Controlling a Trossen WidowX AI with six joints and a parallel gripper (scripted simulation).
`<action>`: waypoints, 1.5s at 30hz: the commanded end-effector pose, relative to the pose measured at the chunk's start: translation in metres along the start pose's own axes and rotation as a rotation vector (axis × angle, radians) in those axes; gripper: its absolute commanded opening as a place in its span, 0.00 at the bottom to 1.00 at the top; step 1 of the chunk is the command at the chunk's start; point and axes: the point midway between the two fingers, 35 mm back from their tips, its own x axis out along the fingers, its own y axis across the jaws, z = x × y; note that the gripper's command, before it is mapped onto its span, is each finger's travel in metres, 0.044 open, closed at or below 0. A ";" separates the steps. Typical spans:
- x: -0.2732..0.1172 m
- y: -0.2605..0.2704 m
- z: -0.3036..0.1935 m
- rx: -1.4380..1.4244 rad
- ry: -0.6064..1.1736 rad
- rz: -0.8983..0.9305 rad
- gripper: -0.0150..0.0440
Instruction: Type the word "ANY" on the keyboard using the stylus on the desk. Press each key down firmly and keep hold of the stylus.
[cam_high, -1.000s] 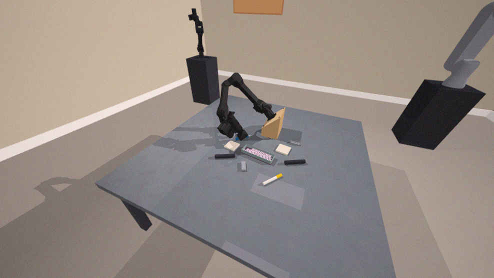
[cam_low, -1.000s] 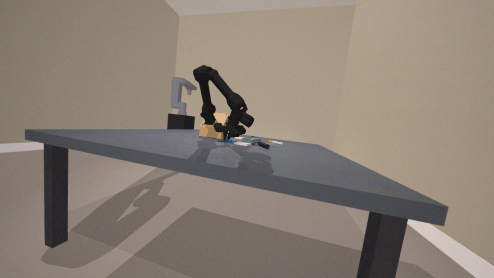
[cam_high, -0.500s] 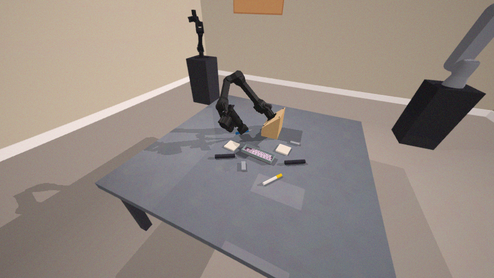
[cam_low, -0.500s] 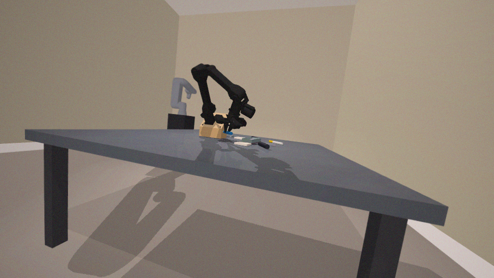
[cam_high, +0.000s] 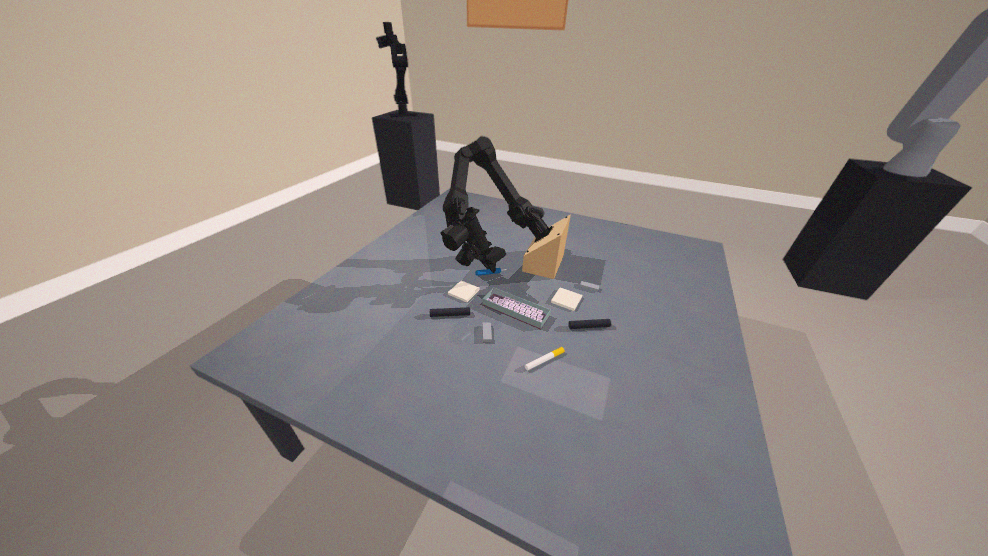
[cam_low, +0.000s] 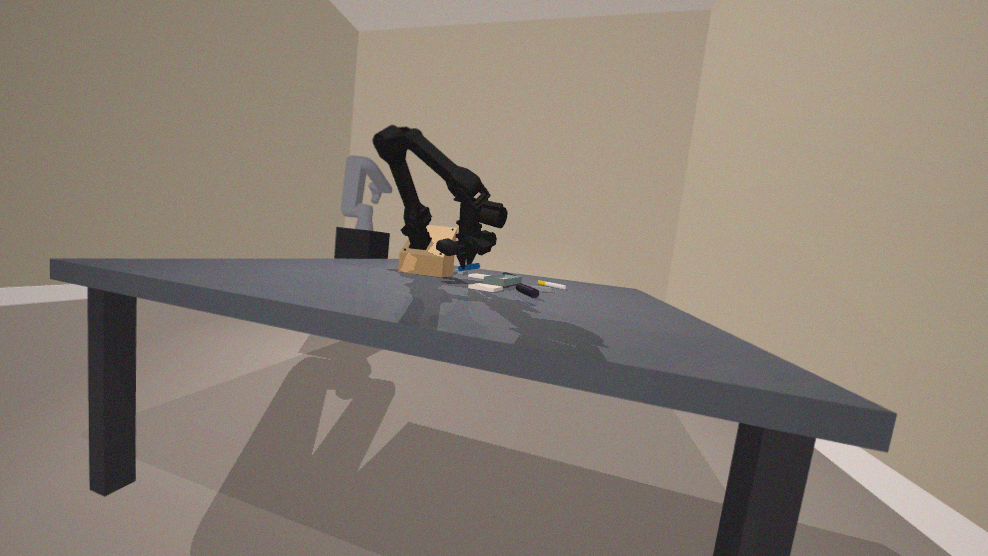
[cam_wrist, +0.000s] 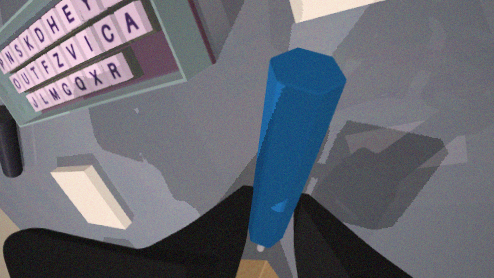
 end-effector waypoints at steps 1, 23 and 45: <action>0.002 0.012 0.001 -0.102 -0.074 0.057 0.25; -0.017 0.071 0.013 -0.741 -0.698 0.207 0.25; -0.035 0.090 0.011 -1.050 -1.087 0.119 0.25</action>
